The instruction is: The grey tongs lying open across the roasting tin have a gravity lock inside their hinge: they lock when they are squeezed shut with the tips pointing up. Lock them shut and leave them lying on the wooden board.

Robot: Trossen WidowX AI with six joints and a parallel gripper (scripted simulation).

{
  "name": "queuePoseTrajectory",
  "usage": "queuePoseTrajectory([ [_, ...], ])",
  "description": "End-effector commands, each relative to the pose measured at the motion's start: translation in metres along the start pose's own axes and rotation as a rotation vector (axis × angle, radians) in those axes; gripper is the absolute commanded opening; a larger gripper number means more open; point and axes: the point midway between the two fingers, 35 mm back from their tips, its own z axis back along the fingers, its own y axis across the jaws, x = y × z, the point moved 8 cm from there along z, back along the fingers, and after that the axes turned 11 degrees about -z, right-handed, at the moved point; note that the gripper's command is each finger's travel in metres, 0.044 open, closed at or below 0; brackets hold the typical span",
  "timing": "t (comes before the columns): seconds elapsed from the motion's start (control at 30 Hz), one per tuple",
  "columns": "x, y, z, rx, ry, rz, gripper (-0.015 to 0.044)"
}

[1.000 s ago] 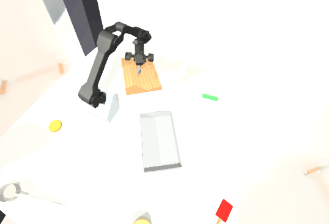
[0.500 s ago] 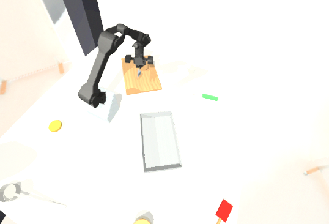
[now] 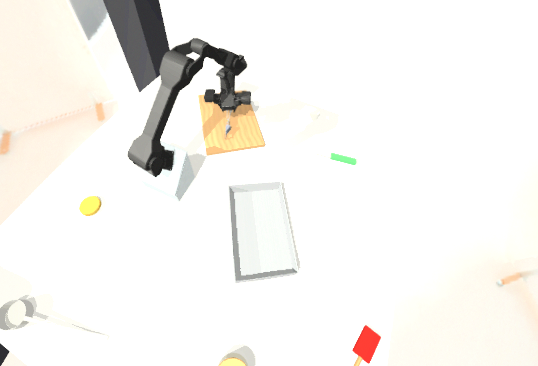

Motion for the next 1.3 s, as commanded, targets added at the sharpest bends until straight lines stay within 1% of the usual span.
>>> queuePoseTrajectory([
  [0.0, 0.000, 0.000, 0.000, 0.000, 0.000, 0.000, 0.0323],
  [0.13, 0.000, 0.000, 0.000, 0.000, 0.000, 0.000, 0.0428],
  [0.17, 0.000, 0.000, 0.000, 0.000, 0.000, 0.000, 0.0440],
  [0.3, 0.004, 0.003, 0.007, 0.000, 0.000, 0.000, 0.0440],
  [0.4, 0.022, 0.016, 0.029, 0.002, 0.000, 0.000, 0.0440],
  [0.6, 0.088, 0.049, 0.085, 0.005, -0.009, 0.002, 0.0440],
  [0.73, 0.133, 0.064, 0.110, 0.003, -0.018, 0.000, 0.0440],
  [1.07, 0.135, 0.065, 0.113, 0.003, -0.018, -0.001, 0.0440],
  [1.17, 0.134, 0.065, 0.131, 0.004, -0.012, -0.003, 0.0440],
  [1.27, 0.134, 0.063, 0.159, 0.006, -0.004, -0.007, 0.0440],
])
